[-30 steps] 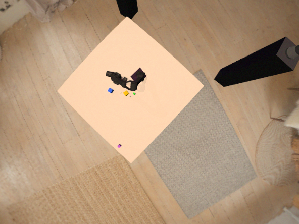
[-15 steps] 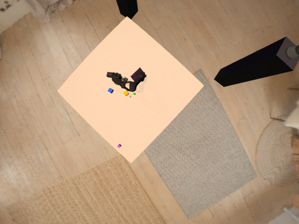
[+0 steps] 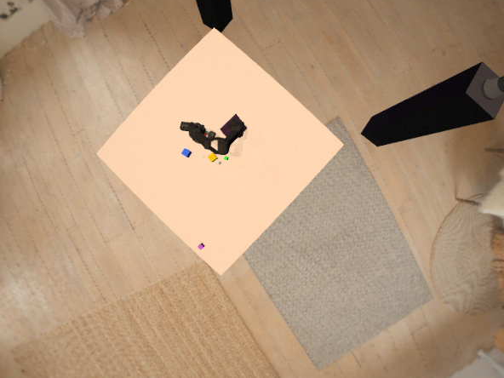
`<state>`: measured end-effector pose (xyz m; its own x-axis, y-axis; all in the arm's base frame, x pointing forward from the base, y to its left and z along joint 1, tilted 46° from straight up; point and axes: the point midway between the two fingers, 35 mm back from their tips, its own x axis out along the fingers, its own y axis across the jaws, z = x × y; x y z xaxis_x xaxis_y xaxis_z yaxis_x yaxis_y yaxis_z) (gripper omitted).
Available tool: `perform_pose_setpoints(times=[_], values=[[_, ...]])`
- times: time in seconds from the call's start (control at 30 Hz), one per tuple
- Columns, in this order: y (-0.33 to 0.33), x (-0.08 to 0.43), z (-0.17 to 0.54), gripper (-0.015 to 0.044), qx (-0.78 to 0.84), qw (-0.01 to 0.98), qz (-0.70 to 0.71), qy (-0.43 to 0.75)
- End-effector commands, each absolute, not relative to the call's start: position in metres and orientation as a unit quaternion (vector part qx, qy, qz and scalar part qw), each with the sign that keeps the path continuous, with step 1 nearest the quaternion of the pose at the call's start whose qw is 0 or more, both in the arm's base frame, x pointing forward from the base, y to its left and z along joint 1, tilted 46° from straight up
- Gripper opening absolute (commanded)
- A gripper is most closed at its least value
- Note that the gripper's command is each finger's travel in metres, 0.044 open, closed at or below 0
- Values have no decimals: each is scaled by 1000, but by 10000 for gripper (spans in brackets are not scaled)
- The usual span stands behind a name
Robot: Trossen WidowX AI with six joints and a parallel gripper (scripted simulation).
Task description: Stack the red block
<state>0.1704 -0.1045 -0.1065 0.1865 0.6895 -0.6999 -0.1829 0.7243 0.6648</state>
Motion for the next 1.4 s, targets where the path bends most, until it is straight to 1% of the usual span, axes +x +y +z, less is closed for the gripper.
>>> perform_pose_setpoints(times=[0.0,0.43,0.67,0.7,1.37], values=[[-104,171,-106,414,227,737,294,564],[-104,171,-106,72,227,737,294,564],[-104,171,-106,26,227,737,294,564],[-105,171,-106,0,227,737,294,565],[-172,152,-39,0,226,737,293,566]])
